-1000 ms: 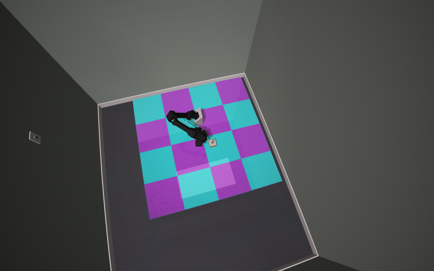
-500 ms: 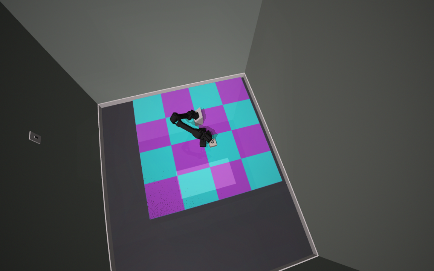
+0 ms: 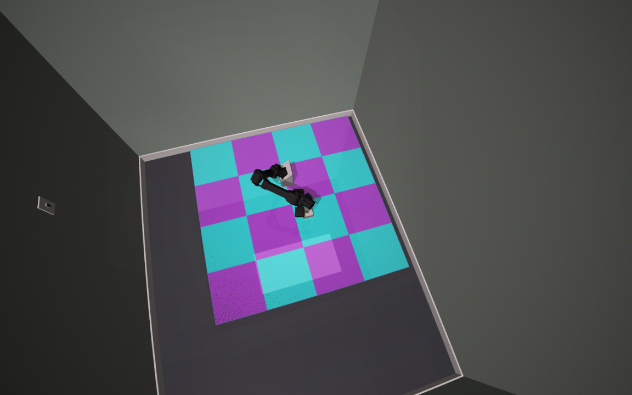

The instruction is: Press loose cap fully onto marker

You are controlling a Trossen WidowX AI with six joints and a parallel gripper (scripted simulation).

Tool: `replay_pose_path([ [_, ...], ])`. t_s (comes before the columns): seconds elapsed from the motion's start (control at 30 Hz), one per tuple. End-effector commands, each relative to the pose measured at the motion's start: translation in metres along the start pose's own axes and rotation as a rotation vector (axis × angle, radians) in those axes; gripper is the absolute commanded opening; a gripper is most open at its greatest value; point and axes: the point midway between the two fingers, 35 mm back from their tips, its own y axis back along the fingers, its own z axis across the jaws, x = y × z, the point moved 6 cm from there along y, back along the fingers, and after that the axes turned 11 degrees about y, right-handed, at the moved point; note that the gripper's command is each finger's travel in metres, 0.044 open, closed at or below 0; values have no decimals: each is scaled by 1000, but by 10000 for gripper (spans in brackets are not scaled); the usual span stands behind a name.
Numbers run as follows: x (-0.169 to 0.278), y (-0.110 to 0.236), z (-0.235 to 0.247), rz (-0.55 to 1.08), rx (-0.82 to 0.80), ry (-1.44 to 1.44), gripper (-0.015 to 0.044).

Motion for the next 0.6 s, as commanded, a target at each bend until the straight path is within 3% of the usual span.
replay_pose_path([
  [0.0,-10,5,-2,-4,1,-2,0],
  [0.57,-52,18,-8,13,-11,13,0],
])
